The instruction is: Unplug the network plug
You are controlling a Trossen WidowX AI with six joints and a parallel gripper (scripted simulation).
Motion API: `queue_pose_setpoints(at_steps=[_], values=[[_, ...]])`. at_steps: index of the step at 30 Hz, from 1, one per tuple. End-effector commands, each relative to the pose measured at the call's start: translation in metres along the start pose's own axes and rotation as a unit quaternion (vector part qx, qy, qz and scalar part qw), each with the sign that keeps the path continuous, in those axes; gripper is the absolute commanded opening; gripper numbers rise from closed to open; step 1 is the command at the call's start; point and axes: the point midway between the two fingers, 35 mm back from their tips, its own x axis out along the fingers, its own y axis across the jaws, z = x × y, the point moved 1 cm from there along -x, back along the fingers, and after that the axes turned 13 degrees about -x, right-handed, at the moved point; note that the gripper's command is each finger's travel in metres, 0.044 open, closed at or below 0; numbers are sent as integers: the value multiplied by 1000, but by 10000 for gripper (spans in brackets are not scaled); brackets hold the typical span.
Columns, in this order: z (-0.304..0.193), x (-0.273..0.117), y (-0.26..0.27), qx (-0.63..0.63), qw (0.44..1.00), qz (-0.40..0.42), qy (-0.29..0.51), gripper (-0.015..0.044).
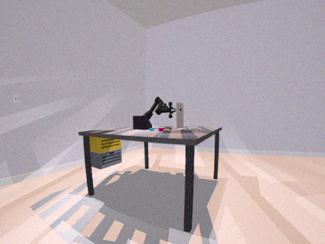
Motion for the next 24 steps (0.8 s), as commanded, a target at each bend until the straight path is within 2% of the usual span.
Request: queue_pose_setpoints(at_steps=[1,24], values=[[-1,-4,-1,2,1000,-2,1,0],[-5,-17,0,3,1000,-4,0,0]])
